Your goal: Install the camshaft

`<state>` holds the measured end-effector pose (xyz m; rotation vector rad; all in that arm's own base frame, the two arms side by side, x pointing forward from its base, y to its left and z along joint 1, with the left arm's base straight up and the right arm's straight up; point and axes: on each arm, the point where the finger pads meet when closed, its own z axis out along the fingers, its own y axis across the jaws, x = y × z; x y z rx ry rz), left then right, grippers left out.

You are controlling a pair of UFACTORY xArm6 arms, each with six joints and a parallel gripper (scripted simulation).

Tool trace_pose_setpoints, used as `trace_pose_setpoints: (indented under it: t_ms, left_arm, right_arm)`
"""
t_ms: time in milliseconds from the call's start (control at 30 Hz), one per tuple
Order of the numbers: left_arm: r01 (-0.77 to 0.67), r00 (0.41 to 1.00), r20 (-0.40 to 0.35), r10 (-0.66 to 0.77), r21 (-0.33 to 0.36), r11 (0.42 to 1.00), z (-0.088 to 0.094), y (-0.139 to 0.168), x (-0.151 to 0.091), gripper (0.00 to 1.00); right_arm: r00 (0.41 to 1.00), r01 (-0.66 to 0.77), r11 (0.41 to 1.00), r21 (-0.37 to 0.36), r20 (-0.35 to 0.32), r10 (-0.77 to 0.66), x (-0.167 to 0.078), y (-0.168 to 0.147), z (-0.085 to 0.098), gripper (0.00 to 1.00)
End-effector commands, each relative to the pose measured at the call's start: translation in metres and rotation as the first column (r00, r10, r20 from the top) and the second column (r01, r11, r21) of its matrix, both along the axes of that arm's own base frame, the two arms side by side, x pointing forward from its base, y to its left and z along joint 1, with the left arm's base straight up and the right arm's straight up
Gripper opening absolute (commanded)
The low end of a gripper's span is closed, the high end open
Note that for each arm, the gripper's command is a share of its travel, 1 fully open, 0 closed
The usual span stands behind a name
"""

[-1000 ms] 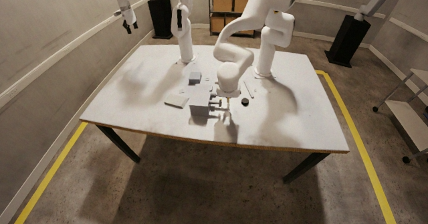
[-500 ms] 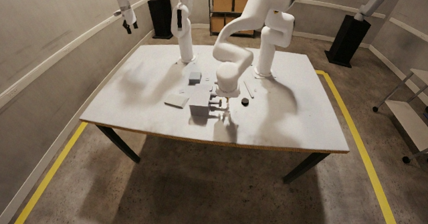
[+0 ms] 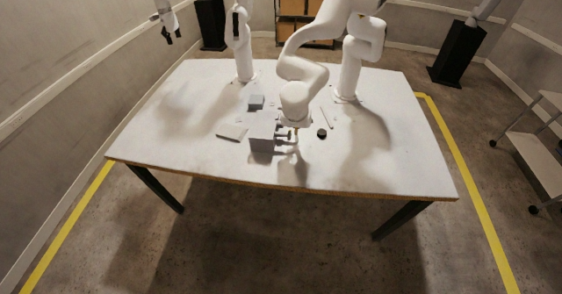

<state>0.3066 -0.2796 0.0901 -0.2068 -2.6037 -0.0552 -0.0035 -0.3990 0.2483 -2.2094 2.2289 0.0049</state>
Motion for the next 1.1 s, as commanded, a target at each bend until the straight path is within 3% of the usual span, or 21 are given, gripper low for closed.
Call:
trace_pose_setpoints:
  t_ms: [0,1067]
  left_arm:
    - [0.000,1.000,0.004,0.000,-0.003,1.000,0.0014,-0.0047,0.0005,0.09]
    - [0.000,1.000,0.004,0.000,-0.003,1.000,0.0014,-0.0098,-0.0003,0.09]
  right_arm:
    - [1.000,0.000,1.000,-0.004,0.000,0.000,0.0000,-0.0010,0.0017,1.00]
    - [1.000,0.000,1.000,-0.004,0.000,0.000,0.0000,-0.0010,0.0017,1.00]
